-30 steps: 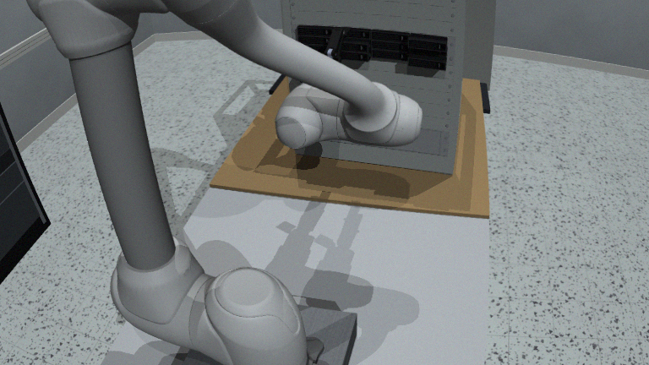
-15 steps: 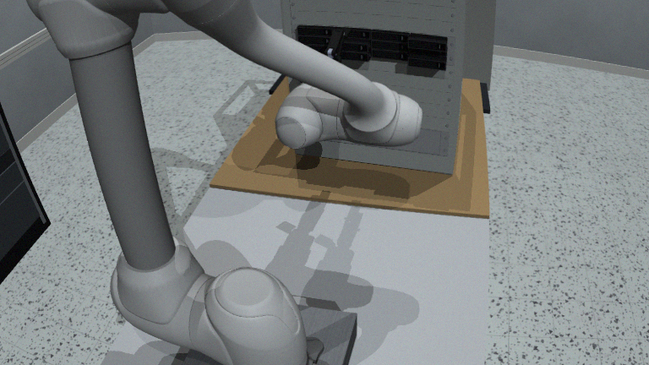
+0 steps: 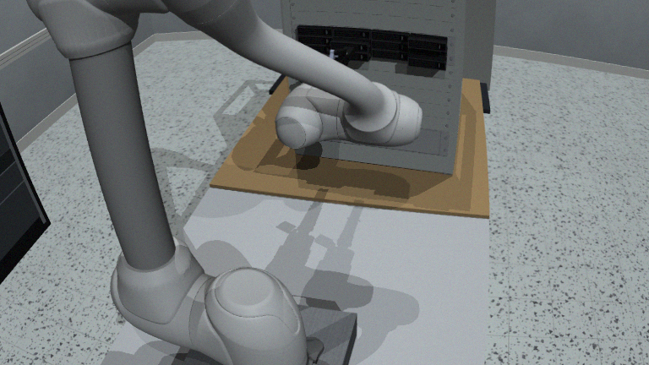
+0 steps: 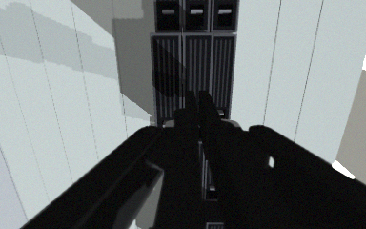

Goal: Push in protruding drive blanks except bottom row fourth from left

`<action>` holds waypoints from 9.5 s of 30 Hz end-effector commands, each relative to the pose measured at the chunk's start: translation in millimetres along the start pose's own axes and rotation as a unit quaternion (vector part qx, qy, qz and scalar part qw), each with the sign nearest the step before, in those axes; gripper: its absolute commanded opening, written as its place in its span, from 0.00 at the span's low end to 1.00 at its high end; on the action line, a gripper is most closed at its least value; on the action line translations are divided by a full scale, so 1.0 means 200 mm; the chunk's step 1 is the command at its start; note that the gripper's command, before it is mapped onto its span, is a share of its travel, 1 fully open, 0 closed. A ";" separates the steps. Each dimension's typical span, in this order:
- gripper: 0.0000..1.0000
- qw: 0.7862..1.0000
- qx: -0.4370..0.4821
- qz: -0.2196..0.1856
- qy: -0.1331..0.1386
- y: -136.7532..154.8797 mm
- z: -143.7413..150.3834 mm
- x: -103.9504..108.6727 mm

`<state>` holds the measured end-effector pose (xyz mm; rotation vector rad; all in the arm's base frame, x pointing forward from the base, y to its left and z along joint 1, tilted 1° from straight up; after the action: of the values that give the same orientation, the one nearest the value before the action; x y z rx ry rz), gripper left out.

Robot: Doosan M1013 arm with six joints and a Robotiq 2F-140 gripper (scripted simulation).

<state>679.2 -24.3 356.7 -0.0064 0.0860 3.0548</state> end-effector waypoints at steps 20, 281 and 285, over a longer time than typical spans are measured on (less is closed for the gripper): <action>0.10 1.000 0.000 0.000 0.001 0.00 0.00 0.00; 0.10 1.000 0.000 0.000 0.001 1.08 0.08 -0.27; 0.10 1.000 0.000 0.000 0.001 1.08 0.08 -0.27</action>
<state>714.1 -242.3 384.6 -0.0063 0.0854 3.0548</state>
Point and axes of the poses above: the point where the finger pads meet when closed, its own x axis back along the fingers, its own z axis across the jaws, y = z × x, the point moved 7 cm from there along x, back along the fingers, and after that the axes turned 4 degrees about x, right-handed, at the moved point
